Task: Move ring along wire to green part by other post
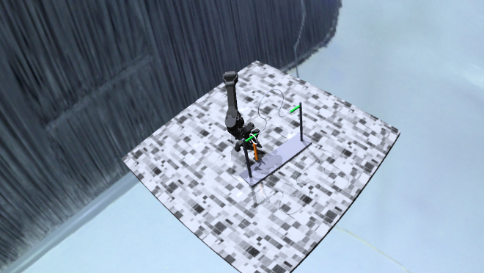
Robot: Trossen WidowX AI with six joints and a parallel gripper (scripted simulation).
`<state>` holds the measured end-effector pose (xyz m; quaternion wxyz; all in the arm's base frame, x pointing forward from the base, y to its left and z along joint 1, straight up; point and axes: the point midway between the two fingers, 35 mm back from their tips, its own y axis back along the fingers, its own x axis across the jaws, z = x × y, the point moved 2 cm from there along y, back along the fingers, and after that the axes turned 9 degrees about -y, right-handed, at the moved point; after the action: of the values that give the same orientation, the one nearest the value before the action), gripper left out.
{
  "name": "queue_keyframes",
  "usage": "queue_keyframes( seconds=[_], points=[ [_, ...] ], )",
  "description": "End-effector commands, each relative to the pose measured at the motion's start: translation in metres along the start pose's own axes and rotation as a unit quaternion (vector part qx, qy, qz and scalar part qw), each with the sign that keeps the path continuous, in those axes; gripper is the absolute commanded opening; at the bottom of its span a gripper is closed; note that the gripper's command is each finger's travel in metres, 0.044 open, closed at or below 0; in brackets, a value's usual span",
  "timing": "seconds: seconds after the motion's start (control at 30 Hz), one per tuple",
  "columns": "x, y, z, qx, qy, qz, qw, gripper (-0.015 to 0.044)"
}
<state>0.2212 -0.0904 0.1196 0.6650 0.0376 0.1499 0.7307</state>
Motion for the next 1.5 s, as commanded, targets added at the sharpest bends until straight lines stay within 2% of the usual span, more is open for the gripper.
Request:
queue_keyframes(
  seconds=[0.0,0.33,0.47,0.93,1.47],
  points=[
    [-0.010,0.011,-0.010,-0.007,-0.053,-0.024,0.998,0.0160],
    [-0.031,0.045,-0.033,-0.037,-0.177,-0.095,0.979,0.0160],
    [-0.032,0.047,-0.035,-0.040,-0.185,-0.099,0.977,0.0160],
    [-0.049,0.012,0.015,-0.053,-0.170,-0.104,0.978,0.0160],
    [-0.055,-0.003,0.019,-0.053,-0.170,-0.104,0.979,0.0160]
  ],
)
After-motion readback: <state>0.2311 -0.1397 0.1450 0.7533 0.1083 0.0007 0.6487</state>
